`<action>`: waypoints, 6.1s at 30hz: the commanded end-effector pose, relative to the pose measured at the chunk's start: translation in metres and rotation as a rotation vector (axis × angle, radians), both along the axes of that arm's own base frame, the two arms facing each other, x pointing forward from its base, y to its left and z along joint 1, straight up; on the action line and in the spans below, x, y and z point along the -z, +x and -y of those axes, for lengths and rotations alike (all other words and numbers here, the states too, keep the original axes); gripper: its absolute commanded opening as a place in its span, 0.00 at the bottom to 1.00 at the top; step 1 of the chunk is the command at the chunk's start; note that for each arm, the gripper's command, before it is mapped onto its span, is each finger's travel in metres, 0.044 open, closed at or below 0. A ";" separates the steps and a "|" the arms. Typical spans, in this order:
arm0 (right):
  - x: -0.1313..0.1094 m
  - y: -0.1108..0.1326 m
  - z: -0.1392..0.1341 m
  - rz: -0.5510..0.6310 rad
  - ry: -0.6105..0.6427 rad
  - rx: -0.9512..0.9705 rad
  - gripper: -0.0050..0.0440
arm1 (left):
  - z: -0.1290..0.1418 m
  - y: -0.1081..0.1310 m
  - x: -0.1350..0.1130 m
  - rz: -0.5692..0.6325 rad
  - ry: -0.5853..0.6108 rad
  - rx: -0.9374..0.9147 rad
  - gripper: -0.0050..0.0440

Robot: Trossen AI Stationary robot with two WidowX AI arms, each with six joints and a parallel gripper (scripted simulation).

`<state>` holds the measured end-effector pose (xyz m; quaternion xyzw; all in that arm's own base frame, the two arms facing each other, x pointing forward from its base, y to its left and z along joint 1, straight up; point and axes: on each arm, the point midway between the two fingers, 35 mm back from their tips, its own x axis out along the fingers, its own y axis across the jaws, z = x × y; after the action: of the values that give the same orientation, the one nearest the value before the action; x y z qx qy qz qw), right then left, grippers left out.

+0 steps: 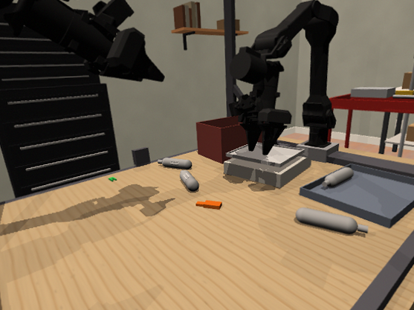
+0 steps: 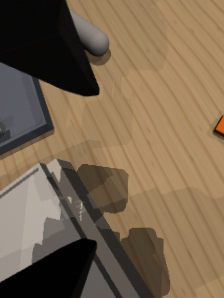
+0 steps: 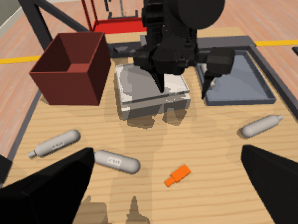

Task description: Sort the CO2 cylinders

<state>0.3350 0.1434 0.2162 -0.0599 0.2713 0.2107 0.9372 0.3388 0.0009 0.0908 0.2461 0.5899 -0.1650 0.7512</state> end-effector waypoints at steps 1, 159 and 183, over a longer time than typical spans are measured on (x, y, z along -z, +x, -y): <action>-0.008 -0.046 -0.001 0.021 0.007 -0.054 1.00 | 0.045 0.026 0.000 0.034 -0.069 -0.015 1.00; -0.020 -0.061 -0.012 0.029 0.013 -0.102 1.00 | 0.184 0.088 0.024 -0.179 0.234 1.839 0.00; -0.028 0.091 -0.050 0.037 0.016 -0.003 1.00 | 0.183 0.086 0.032 -0.115 0.372 2.586 0.00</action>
<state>0.4109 0.1905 0.2298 -0.0626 0.2691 0.2167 0.9363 0.4223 -0.1812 0.0375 0.7061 -0.0083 -0.7079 -0.0145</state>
